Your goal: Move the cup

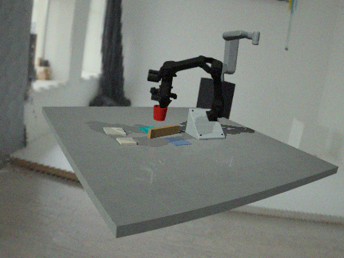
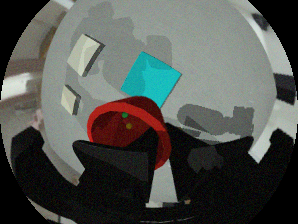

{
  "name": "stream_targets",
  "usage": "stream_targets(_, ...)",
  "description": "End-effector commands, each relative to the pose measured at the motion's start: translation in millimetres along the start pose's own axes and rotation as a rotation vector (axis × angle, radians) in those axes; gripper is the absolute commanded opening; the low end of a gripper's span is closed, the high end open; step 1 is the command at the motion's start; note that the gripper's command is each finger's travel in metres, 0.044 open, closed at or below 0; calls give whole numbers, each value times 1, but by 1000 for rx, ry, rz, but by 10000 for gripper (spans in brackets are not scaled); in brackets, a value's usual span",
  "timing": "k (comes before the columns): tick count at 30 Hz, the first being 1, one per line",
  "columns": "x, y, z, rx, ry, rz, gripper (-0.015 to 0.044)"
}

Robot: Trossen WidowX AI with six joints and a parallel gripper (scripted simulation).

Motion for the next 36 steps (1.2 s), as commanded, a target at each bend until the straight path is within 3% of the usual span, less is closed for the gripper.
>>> stream_targets(1,-2,-8,1,-2,2,3,0)
stream_targets(22,-15,-48,4,-5,3,4,0)
stream_targets(36,-15,-49,-14,-5,2,4,0)
Point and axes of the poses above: the point midway between the two fingers, 35 mm back from their tips, its own z axis back along the fingers, its own x axis across the jaws, y = z × x, the point moved 10 cm from there along z, back along the fingers, and after that the axes turned 1 degree about z, right-handed, at the moved point
